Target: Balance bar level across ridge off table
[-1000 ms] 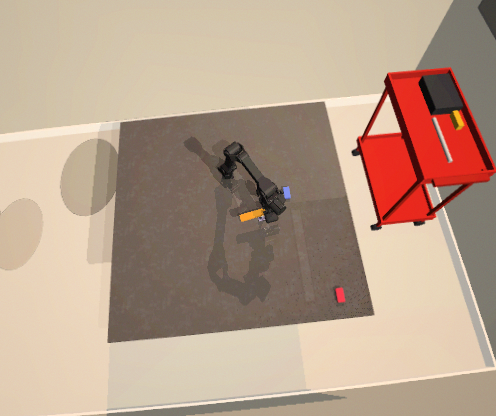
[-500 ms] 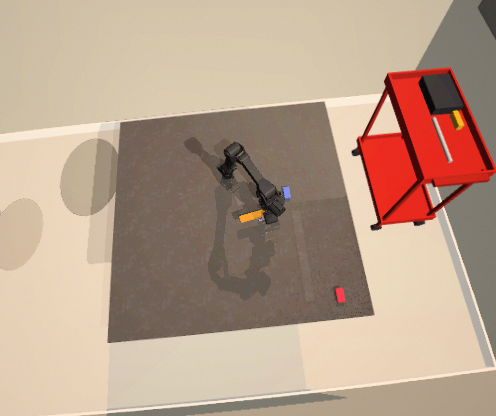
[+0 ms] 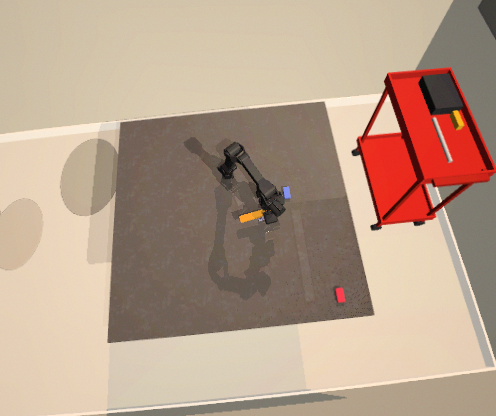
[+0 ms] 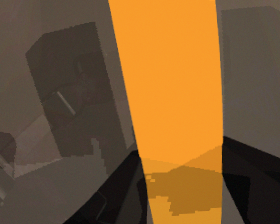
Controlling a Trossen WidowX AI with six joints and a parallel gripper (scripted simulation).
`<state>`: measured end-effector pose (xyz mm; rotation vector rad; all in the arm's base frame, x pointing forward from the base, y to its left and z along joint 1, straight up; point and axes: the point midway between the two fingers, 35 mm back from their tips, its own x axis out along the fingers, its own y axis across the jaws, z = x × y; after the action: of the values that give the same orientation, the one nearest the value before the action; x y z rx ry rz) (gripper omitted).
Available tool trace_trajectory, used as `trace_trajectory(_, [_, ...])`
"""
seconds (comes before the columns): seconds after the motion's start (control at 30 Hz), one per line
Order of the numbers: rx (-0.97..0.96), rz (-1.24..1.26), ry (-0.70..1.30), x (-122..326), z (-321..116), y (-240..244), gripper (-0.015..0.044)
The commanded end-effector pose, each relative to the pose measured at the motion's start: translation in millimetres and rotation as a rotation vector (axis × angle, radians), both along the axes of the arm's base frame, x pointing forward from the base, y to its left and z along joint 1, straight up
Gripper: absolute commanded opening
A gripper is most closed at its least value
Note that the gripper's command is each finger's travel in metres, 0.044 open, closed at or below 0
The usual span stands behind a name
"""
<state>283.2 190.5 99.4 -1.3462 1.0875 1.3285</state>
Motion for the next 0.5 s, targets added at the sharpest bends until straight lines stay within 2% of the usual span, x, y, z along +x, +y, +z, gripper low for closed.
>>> trace_trajectory(0.0, [0.003, -0.001, 0.0, 0.1, -0.5, 0.4, 0.0])
trace_trajectory(0.47, [0.003, -0.001, 0.0, 0.2, -1.7, 0.3, 0.0])
